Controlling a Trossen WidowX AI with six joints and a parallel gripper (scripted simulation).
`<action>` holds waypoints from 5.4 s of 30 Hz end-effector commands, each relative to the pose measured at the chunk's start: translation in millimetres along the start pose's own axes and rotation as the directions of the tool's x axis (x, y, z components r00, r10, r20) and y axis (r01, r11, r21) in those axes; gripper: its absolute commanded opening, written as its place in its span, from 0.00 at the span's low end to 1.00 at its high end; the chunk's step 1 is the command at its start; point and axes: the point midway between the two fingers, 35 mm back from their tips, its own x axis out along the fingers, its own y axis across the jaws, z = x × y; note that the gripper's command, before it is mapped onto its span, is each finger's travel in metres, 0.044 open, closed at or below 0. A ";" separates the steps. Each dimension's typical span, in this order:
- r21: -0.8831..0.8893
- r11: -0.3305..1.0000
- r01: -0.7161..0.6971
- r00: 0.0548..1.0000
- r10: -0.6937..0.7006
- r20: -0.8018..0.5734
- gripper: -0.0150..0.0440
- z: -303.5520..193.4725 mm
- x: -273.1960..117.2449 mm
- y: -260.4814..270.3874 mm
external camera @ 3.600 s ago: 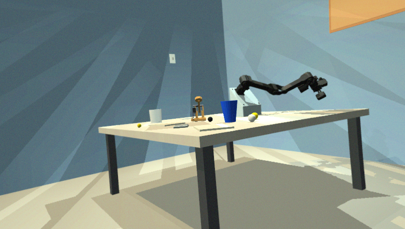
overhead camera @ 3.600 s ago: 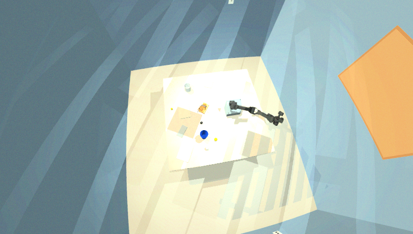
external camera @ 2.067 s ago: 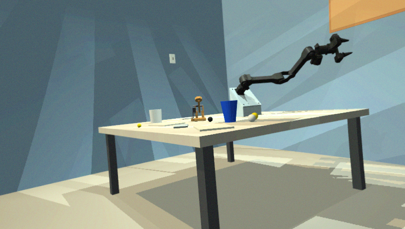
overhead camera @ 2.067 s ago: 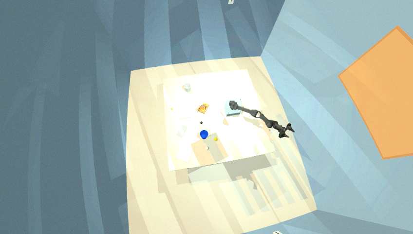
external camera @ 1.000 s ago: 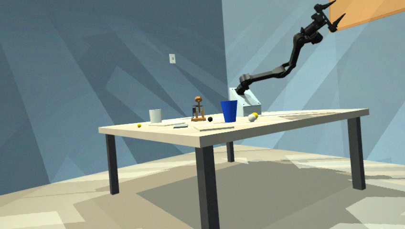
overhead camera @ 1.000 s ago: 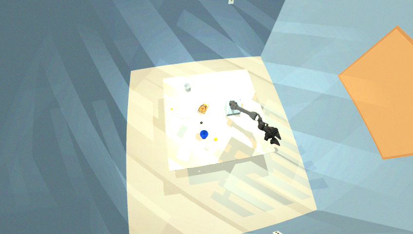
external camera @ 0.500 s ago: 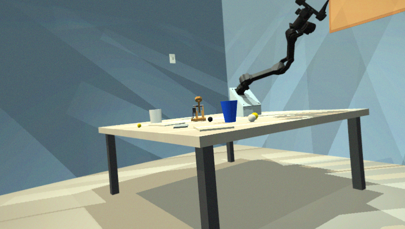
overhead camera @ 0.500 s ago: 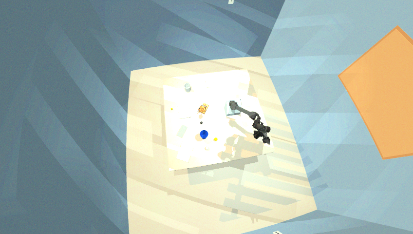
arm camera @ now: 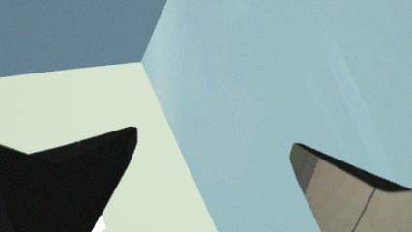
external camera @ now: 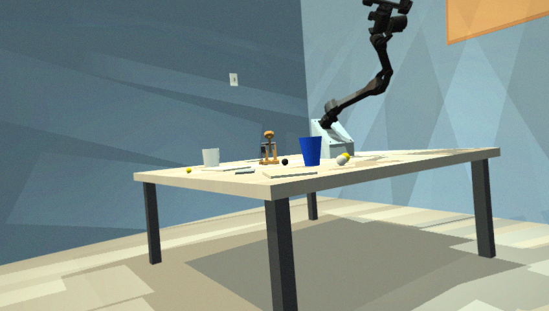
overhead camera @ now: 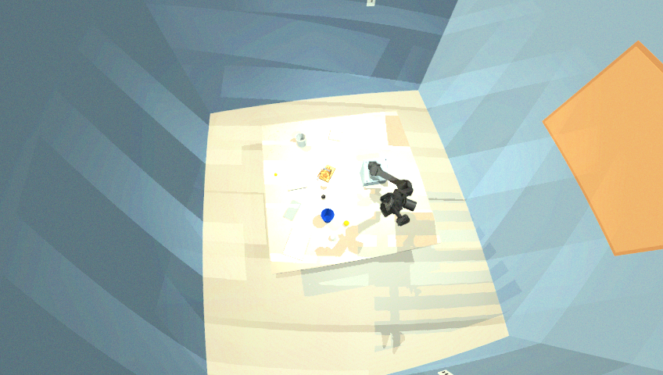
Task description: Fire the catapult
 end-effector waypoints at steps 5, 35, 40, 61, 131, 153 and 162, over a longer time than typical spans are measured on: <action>0.088 0.980 -0.179 0.974 0.163 0.159 1.00 56.3 7.4 74.8; 0.157 0.528 -0.835 0.465 0.524 0.714 1.00 269.7 -97.1 305.6; 0.119 0.404 -0.907 0.339 0.531 0.776 1.00 298.4 -130.2 331.6; -0.127 -0.182 -0.975 -0.188 0.377 0.907 1.00 388.5 -291.9 392.3; -0.524 -0.851 -0.030 -0.597 -0.405 0.693 0.25 432.6 -551.5 338.8; -0.521 -0.853 -0.031 -0.598 -0.401 0.694 0.25 459.2 -553.2 326.2; -0.520 -0.853 -0.032 -0.598 -0.401 0.694 0.25 472.0 -554.0 319.0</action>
